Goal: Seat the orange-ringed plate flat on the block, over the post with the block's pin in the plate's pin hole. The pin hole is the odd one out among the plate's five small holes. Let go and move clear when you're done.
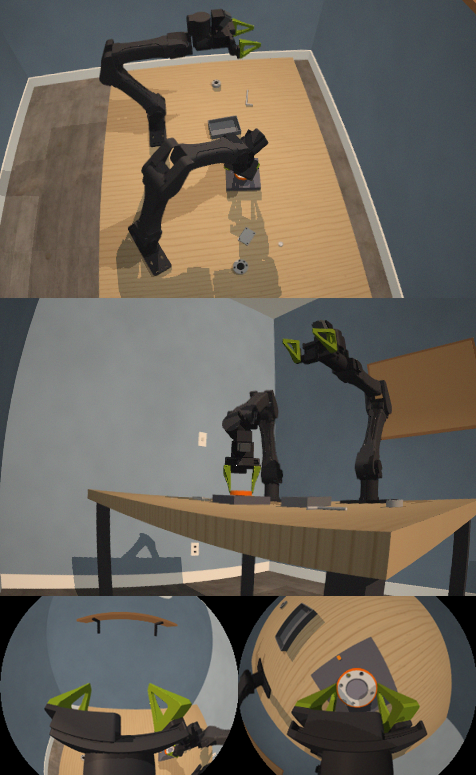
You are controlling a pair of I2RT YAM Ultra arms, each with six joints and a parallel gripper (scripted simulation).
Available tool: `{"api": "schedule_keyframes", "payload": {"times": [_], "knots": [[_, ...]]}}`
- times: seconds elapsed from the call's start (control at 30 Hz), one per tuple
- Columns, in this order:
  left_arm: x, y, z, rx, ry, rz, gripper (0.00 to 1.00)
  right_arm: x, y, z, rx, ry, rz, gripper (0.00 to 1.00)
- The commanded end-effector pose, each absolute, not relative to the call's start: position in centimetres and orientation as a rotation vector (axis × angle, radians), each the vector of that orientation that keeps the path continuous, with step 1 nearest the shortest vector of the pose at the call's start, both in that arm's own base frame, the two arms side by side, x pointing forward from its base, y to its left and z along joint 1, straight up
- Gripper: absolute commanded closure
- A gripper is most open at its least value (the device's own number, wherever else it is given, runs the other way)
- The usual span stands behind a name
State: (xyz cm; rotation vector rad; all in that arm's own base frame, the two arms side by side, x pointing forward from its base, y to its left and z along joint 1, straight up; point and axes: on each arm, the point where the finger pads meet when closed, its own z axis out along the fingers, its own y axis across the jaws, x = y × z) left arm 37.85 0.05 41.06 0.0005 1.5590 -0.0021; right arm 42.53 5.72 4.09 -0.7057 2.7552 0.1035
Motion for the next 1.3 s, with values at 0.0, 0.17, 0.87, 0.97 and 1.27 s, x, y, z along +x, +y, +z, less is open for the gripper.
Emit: {"api": "schedule_keyframes", "payload": {"times": [0.0,0.17,0.87,0.97,1.27], "knots": [[36.7,-0.4,43.8,0.008,1.502,-0.012,0.00,43.4,6.0,5.1,-0.698,2.713,0.105,1.00],[36.7,-0.4,43.8,0.008,1.502,-0.012,0.00,43.0,6.1,4.2,-0.700,2.737,0.113,1.00],[36.7,-0.4,43.8,0.008,1.502,-0.012,0.00,43.1,5.8,7.1,-0.691,2.716,0.104,0.21],[36.7,-0.4,43.8,0.008,1.502,-0.012,0.00,43.4,5.8,7.2,-0.690,2.710,0.102,0.21],[36.7,-0.4,43.8,0.008,1.502,-0.012,0.00,42.7,5.8,9.2,-0.694,2.732,0.109,0.21]]}}
